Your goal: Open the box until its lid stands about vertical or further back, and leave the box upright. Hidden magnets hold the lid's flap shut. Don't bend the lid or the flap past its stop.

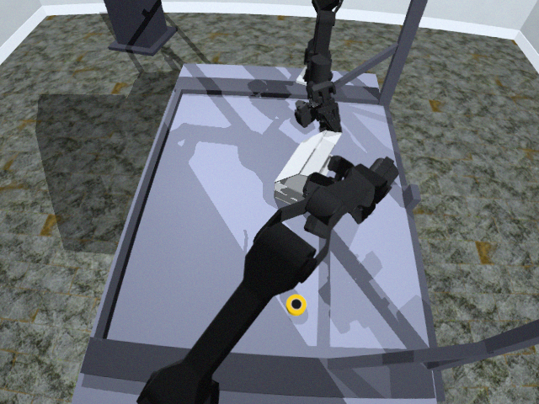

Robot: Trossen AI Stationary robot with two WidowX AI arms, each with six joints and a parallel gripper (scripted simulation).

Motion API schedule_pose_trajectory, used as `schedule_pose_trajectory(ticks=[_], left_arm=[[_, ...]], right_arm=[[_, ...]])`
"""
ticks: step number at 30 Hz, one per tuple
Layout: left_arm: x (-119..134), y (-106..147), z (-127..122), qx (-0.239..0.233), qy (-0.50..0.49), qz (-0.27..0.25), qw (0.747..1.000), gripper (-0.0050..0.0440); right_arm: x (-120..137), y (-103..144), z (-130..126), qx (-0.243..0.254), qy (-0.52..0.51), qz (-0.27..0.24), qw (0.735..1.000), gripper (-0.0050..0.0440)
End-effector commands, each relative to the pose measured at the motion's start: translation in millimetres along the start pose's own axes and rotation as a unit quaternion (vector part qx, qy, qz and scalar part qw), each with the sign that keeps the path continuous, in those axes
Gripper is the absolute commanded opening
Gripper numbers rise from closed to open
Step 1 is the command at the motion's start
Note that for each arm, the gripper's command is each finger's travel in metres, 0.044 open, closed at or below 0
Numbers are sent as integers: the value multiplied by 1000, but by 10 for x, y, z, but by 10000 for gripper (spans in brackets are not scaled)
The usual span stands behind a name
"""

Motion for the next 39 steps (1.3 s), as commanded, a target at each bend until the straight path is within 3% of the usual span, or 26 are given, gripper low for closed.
schedule_pose_trajectory(ticks=[1,39], left_arm=[[-86,153,-174,11,11,14,1000,60],[-342,293,-316,20,-34,38,999,60]], right_arm=[[3,3,73,-11,3,1,1000,10],[8,15,90,-13,4,1,1000,10]])
Point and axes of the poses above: on each arm, the point midway between the two fingers, 35 mm back from their tips, its own y axis back along the fingers, its own z axis across the jaws, x = y × z, the point moved 1 cm from there along y, back along the fingers, and after that the axes turned 15 degrees about y, right-handed, at the moved point
